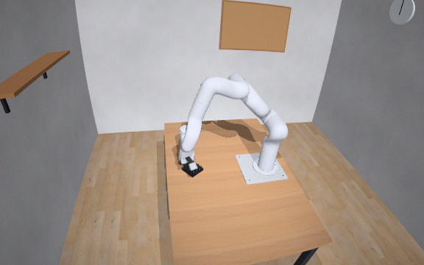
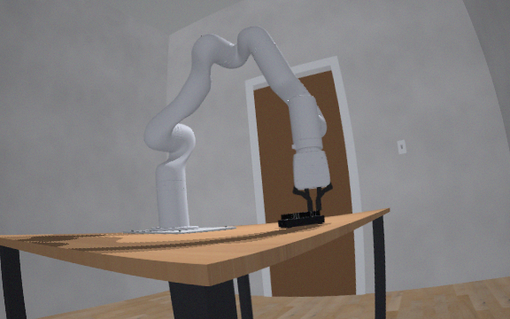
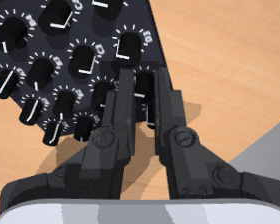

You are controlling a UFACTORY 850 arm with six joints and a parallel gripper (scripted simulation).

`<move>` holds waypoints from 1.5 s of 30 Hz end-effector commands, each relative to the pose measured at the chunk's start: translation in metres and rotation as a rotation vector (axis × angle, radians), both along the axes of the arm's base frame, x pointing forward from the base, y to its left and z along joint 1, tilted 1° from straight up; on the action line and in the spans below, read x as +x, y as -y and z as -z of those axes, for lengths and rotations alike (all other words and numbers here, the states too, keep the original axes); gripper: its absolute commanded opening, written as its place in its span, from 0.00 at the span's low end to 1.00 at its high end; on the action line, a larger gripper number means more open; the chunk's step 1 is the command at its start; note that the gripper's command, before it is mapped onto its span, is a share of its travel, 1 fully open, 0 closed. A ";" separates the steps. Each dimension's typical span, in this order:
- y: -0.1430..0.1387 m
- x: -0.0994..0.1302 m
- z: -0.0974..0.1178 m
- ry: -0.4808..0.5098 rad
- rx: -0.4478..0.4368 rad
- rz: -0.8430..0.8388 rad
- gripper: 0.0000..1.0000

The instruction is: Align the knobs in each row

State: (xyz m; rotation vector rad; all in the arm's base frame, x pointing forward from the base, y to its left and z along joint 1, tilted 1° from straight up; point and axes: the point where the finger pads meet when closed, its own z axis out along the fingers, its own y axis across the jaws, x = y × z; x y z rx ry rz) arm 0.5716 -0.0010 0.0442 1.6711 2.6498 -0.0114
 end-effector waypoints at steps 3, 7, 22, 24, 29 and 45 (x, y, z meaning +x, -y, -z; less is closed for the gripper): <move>0.000 0.001 -0.001 0.002 0.000 0.000 0.08; 0.000 0.001 -0.001 0.002 0.000 0.000 0.08; 0.000 0.001 -0.001 0.002 0.000 0.000 0.19; 0.000 0.001 -0.001 0.002 0.000 0.000 0.19; 0.000 0.001 -0.001 0.002 0.000 0.000 0.19; 0.000 0.001 -0.029 0.002 0.000 0.000 0.19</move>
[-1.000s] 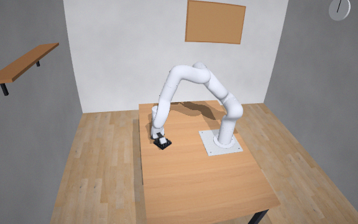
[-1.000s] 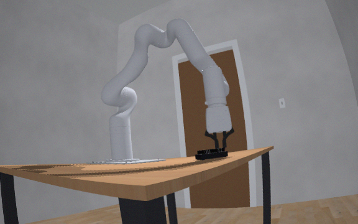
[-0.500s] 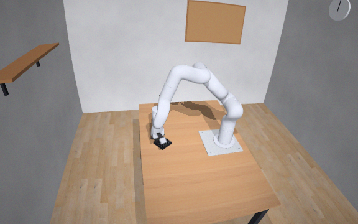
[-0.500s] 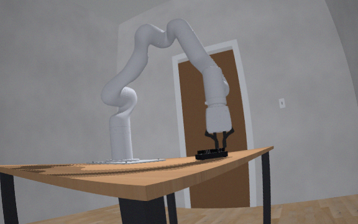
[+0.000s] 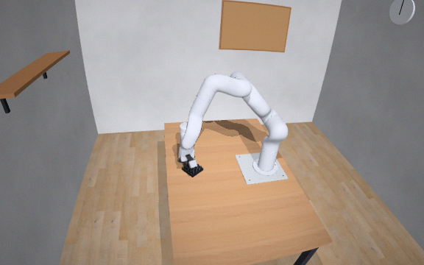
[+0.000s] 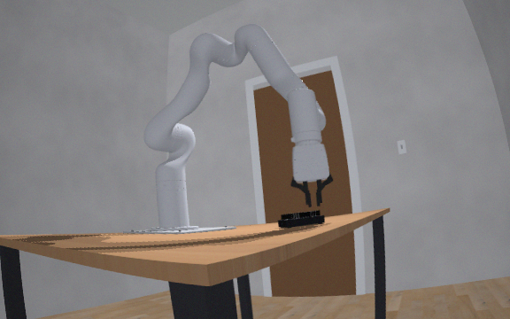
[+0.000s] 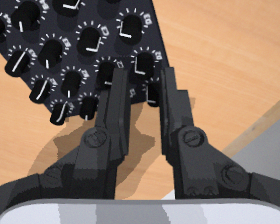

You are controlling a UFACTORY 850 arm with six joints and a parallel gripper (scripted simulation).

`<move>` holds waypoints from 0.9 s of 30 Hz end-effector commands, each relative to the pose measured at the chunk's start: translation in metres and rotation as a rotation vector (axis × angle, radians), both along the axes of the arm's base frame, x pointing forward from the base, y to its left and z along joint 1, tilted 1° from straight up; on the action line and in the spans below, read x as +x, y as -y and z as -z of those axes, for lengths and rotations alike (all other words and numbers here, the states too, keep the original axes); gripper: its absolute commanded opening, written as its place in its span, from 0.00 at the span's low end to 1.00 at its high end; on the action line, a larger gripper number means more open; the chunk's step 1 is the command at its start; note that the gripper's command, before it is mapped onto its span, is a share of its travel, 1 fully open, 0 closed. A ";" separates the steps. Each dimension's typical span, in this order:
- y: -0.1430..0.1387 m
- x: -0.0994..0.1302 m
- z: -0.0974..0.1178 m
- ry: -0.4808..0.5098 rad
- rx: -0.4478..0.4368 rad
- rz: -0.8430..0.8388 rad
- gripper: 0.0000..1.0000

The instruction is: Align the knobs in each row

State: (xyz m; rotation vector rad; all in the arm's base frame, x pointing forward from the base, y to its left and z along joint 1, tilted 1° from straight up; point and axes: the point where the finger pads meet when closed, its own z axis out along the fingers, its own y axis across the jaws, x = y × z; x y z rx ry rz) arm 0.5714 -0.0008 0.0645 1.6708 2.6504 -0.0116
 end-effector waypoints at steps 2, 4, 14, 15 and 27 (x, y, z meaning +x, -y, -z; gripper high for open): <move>0.000 0.001 -0.013 0.002 0.000 0.000 0.19; 0.000 0.001 -0.015 0.002 0.000 0.000 0.19; 0.000 0.001 -0.017 0.002 0.000 0.000 0.19; 0.000 0.001 -0.017 0.002 0.000 0.000 0.19; 0.000 0.001 -0.030 0.002 0.000 0.000 1.00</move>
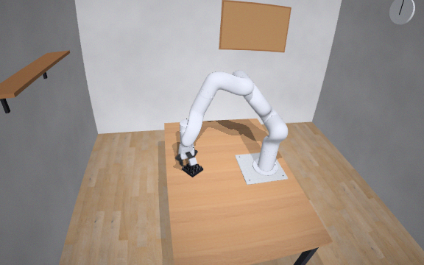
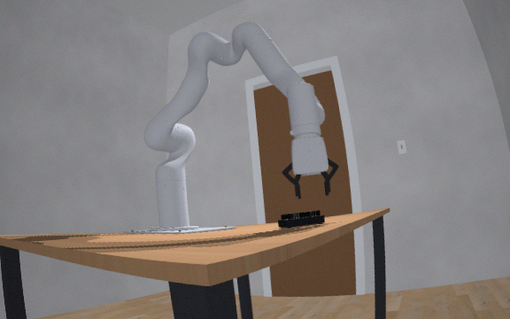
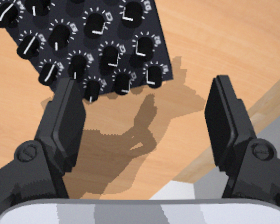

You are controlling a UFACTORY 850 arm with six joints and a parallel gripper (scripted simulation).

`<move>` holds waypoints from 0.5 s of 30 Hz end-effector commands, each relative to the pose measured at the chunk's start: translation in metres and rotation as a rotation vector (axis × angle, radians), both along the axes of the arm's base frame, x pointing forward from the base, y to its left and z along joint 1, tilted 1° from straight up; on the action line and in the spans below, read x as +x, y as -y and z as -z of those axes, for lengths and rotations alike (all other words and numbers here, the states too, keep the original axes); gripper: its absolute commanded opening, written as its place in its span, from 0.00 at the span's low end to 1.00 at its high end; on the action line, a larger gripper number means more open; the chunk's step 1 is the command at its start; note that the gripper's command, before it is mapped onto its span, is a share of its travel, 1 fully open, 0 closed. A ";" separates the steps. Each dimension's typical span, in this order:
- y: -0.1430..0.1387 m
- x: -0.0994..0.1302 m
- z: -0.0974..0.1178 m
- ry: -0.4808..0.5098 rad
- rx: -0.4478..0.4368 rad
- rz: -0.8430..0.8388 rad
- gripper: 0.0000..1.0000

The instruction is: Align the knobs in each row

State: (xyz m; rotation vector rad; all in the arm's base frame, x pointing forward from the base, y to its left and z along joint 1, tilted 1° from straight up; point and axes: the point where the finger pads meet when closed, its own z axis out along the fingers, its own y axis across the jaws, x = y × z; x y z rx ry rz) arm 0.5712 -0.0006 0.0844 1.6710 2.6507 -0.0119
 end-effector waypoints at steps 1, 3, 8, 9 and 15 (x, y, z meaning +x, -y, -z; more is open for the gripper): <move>0.000 0.001 -0.015 0.003 0.000 0.000 1.00; 0.000 0.001 -0.015 0.003 0.000 0.000 1.00; -0.001 0.001 -0.047 0.003 0.000 0.000 1.00; -0.001 0.001 -0.054 0.003 0.000 0.000 1.00; -0.001 0.001 -0.092 0.003 0.000 0.000 1.00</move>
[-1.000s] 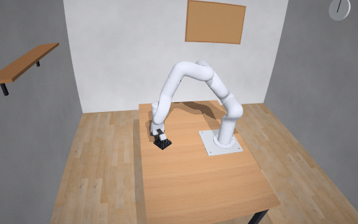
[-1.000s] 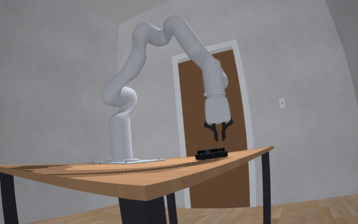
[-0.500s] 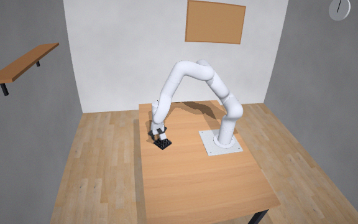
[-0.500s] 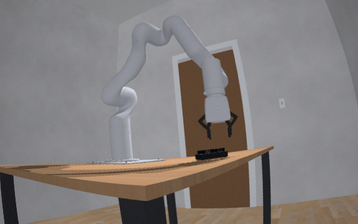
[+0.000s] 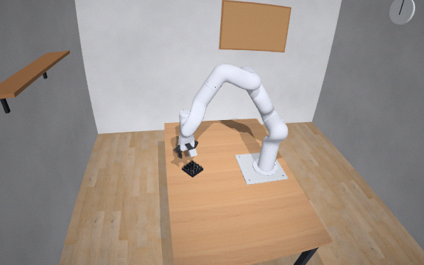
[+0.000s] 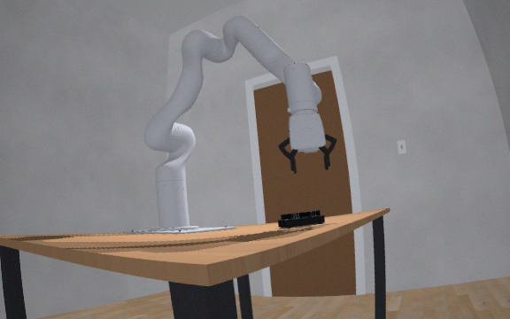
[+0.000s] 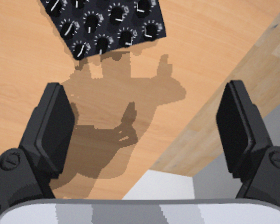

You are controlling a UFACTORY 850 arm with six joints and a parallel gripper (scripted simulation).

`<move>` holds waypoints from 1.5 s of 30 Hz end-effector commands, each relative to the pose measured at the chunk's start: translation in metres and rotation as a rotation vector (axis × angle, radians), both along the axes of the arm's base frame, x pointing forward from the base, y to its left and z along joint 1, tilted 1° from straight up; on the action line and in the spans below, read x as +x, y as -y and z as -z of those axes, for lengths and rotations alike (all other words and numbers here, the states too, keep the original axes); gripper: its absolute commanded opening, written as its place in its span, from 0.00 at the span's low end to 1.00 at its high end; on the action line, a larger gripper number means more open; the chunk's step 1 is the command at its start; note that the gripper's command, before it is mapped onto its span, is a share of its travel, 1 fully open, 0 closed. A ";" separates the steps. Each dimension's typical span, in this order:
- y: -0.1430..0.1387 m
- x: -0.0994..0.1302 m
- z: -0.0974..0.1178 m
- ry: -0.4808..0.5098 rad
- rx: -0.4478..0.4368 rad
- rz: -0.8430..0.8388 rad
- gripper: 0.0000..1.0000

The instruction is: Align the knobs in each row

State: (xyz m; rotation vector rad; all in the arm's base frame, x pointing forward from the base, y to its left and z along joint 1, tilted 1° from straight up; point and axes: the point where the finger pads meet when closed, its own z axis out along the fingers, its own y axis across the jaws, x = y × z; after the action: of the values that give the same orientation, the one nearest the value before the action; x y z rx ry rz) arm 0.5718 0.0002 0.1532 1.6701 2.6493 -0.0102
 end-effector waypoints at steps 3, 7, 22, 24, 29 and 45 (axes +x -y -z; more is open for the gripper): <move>0.000 0.000 -0.035 0.001 0.000 0.000 1.00; 0.000 0.000 -0.039 0.001 0.000 0.000 1.00; 0.000 0.000 -0.041 0.001 0.000 0.000 1.00; 0.000 0.000 -0.041 0.001 0.000 0.000 1.00; 0.000 0.000 -0.041 0.001 0.000 0.000 1.00; 0.000 0.000 -0.041 0.001 0.000 0.000 1.00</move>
State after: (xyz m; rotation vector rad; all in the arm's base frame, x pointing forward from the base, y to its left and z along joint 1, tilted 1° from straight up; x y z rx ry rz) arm 0.5710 0.0006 0.1937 1.6707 2.6502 -0.0113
